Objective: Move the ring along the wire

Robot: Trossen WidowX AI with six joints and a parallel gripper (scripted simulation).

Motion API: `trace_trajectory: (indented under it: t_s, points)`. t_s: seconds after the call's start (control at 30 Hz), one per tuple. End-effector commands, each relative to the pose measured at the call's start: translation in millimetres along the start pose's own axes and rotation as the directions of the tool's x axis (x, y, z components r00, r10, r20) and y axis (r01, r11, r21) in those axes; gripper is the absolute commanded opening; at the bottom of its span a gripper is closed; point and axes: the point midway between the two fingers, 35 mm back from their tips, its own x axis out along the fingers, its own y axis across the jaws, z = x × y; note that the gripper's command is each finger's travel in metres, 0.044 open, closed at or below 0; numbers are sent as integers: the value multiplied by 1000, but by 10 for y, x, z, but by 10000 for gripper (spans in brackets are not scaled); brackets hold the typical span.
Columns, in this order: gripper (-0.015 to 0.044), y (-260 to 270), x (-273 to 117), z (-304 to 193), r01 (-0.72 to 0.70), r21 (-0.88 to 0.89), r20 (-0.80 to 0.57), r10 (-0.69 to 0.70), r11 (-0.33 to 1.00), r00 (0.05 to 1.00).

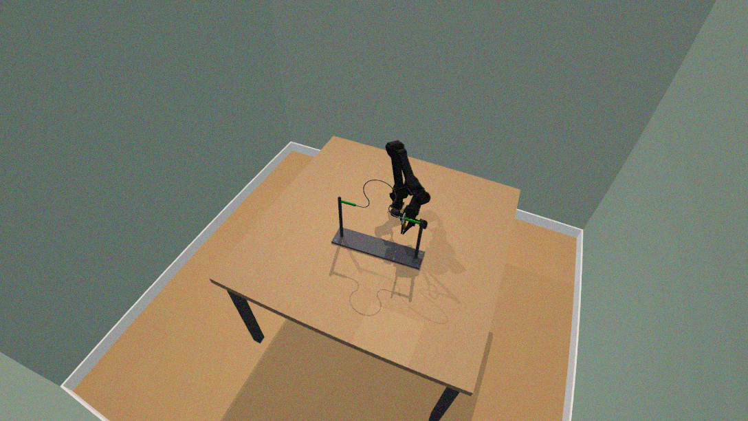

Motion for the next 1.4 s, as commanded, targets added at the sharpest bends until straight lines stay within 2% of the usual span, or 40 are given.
trace_trajectory:
  t_s: [0.0, 1.37]
  points:
    - [-150, 52, -10, 26, 2, 8, 6, -2, 1000, 1000]
    - [-150, 275, 45, -135, 6, 9, 9, -6, 1000, 1000]
